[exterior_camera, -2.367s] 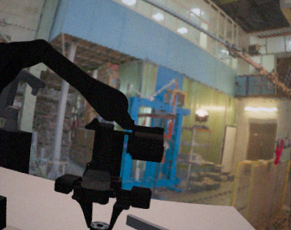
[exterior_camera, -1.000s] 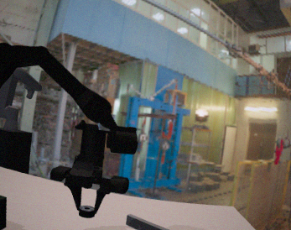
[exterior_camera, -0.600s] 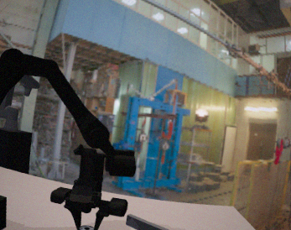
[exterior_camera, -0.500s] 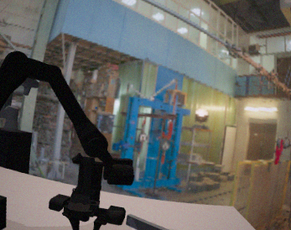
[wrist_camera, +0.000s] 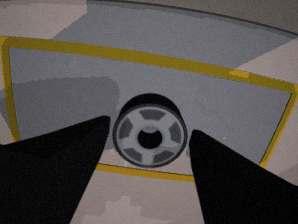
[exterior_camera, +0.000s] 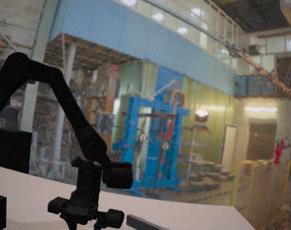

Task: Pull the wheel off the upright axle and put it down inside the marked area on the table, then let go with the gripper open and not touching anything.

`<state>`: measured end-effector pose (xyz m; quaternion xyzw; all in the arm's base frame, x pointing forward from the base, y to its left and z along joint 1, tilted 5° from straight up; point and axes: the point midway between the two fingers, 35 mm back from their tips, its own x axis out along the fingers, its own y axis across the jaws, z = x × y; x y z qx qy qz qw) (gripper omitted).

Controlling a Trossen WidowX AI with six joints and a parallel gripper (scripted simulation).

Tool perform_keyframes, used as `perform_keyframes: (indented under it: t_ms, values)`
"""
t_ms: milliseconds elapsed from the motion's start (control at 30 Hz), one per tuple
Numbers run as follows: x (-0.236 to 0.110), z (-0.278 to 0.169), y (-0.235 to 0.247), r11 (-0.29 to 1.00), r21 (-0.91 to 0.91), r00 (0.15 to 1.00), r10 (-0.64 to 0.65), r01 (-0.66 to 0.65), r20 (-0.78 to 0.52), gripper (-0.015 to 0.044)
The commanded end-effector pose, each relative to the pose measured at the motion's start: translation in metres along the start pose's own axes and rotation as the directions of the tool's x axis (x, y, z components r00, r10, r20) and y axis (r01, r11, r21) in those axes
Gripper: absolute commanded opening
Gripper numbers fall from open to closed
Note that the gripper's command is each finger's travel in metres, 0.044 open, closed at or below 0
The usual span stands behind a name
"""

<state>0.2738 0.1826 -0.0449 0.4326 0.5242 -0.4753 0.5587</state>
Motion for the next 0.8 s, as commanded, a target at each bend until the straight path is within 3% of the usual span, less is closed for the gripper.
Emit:
perform_keyframes:
  t_ms: [0, 200, 300, 467, 767]
  values:
    - [-0.010, -0.001, 0.001, 1.000, -0.001, 1.000, 0.002, -0.002, -0.001, 0.0300]
    - [-0.058, 0.000, 0.000, 1.000, -0.004, 1.000, 0.011, -0.011, -0.007, 0.0300]
    - [-0.060, 0.000, 0.000, 1.000, -0.004, 1.000, 0.011, -0.011, -0.007, 0.0300]
    - [-0.070, 0.009, -0.020, 1.000, -0.007, 1.000, 0.014, -0.014, -0.007, 0.0431]
    - [-0.102, 0.035, -0.077, 1.000, -0.004, 1.000, 0.006, -0.006, -0.005, 0.0440]
